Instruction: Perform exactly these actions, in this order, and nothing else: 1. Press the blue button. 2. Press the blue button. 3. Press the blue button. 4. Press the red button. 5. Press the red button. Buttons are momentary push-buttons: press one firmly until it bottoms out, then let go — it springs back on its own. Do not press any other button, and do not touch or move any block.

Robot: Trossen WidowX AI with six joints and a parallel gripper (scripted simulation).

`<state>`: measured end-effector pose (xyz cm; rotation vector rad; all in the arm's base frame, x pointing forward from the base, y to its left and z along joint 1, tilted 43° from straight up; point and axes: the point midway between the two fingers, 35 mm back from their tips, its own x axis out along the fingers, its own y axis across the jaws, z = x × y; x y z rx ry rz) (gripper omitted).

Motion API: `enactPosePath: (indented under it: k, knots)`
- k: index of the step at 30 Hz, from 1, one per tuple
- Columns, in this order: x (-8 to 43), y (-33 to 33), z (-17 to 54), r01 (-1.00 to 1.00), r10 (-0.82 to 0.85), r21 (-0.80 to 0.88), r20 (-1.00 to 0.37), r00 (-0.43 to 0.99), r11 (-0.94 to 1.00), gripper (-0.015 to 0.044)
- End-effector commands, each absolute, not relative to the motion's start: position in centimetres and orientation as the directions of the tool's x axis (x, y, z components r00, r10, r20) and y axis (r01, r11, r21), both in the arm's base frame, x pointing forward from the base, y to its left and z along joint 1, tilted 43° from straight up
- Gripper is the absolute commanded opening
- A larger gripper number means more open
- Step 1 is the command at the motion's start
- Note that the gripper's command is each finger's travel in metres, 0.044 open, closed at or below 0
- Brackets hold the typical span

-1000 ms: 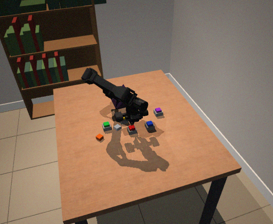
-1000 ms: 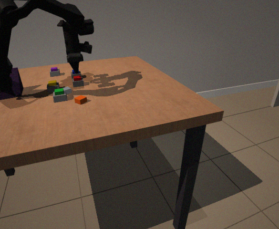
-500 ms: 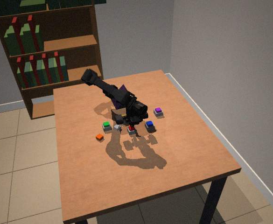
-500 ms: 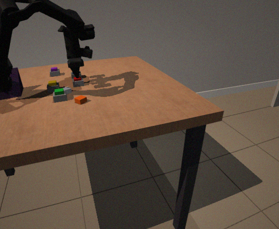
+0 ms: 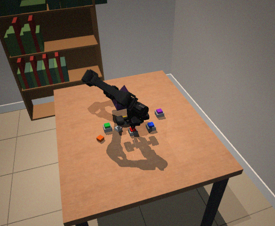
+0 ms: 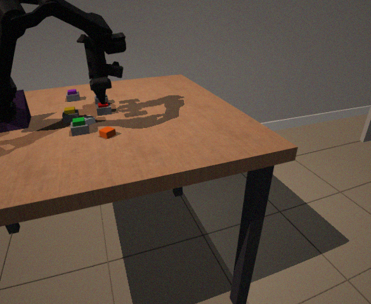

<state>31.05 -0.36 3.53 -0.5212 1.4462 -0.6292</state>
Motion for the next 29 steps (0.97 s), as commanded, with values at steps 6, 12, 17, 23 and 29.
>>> enactPosePath:
  k: [6,12,17,23,29]
  knots:
    - [31.0,1.8,5.9,0.075,-0.677,-0.674,-0.736,0.015,0.735,0.0020]
    - [31.1,8.5,3.2,0.069,-0.655,-0.652,-0.755,0.020,0.755,0.0151]
    - [28.7,16.7,-0.8,0.067,-0.651,-0.649,-0.759,0.016,0.758,0.0283]
    - [25.6,21.7,-3.7,0.074,-0.664,-0.662,-0.747,0.014,0.746,0.0400]
    - [25.6,21.7,-3.7,0.074,-0.664,-0.662,-0.747,0.014,0.746,0.0400]
